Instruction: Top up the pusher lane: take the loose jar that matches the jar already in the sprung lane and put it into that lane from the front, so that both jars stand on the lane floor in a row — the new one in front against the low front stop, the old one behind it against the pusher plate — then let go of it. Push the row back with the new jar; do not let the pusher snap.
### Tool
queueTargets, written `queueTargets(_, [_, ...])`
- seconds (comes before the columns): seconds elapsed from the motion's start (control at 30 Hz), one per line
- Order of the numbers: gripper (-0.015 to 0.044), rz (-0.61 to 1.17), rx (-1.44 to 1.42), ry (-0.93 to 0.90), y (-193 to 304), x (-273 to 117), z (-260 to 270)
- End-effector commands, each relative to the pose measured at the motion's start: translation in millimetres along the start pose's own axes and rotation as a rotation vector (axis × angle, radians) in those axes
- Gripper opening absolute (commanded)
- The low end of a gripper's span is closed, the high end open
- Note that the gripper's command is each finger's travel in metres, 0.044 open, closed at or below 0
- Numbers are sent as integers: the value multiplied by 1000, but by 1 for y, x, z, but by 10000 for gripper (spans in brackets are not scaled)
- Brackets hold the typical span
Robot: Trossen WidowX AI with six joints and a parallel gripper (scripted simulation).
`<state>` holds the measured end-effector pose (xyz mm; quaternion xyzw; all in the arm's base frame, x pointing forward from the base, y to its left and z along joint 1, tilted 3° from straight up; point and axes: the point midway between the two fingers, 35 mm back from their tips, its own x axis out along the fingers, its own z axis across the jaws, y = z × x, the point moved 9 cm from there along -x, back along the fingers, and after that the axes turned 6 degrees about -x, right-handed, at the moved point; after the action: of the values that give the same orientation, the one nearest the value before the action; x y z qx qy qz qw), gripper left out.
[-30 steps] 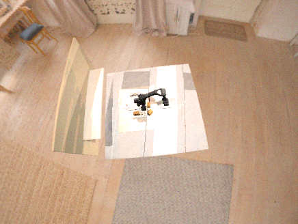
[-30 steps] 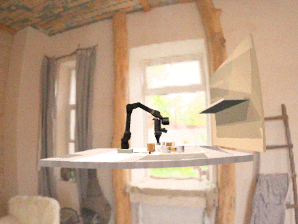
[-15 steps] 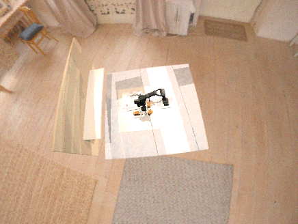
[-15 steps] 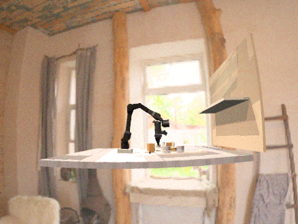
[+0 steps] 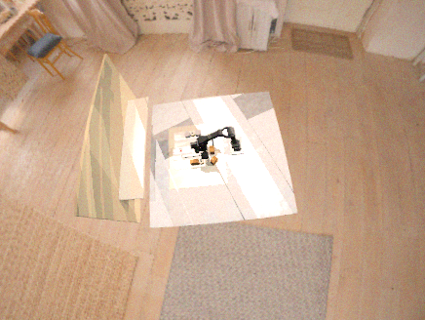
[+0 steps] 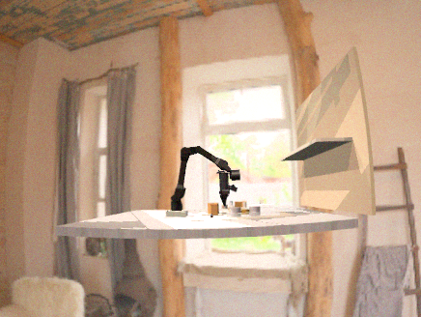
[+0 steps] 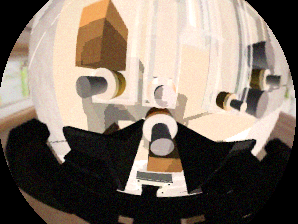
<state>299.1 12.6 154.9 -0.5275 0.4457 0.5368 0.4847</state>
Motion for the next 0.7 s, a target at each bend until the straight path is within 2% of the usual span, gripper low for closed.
queueTargets(0.0, [0, -8, 3, -2, -3, -1, 0])
queueTargets(0.67, [0, -9, 3, -2, -13, -1, -1])
